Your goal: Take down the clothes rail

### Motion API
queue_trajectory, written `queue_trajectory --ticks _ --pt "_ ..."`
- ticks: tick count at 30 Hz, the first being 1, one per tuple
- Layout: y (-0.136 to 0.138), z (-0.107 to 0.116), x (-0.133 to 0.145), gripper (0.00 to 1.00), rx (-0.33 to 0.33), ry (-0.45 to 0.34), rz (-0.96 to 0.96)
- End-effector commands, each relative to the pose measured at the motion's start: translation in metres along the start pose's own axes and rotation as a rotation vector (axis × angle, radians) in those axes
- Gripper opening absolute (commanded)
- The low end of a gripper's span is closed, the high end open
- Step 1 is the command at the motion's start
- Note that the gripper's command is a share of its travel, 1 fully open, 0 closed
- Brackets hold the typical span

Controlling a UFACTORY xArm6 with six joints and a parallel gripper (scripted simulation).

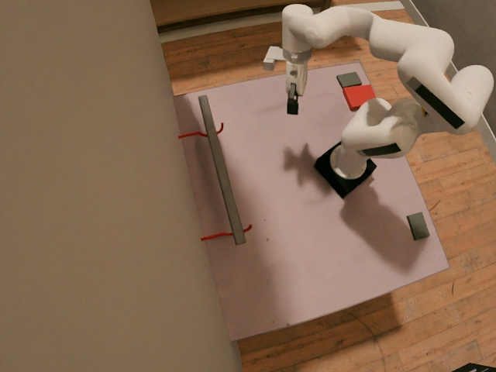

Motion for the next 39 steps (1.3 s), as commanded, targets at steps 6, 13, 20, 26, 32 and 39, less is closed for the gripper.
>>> queue_trajectory --ticks 6,13,20,26,32,39 --pt "-0.031 -0.003 -0.002 1.0 0.119 0.021 -0.282" --pt "-0.052 -0.006 -0.001 1.0 0.16 0.059 -0.423" --pt "-0.071 -0.008 0.002 1.0 0.198 0.13 -0.618" --pt "-0.092 -0.011 0.006 1.0 0.206 0.2 -0.772" --pt "-0.104 -0.013 0.01 1.0 0.197 0.258 -0.892" --pt "-0.12 -0.015 0.015 1.0 0.167 0.328 -1.034"
Point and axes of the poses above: the point where the finger pads meet when closed, its own z axis back along the fingers, its own y axis across the jaws, x = y × z, the point moved 3 cm from there along z, back along the fingers, and after that the axes turned 2 degrees about -z, right-handed, at the moved point
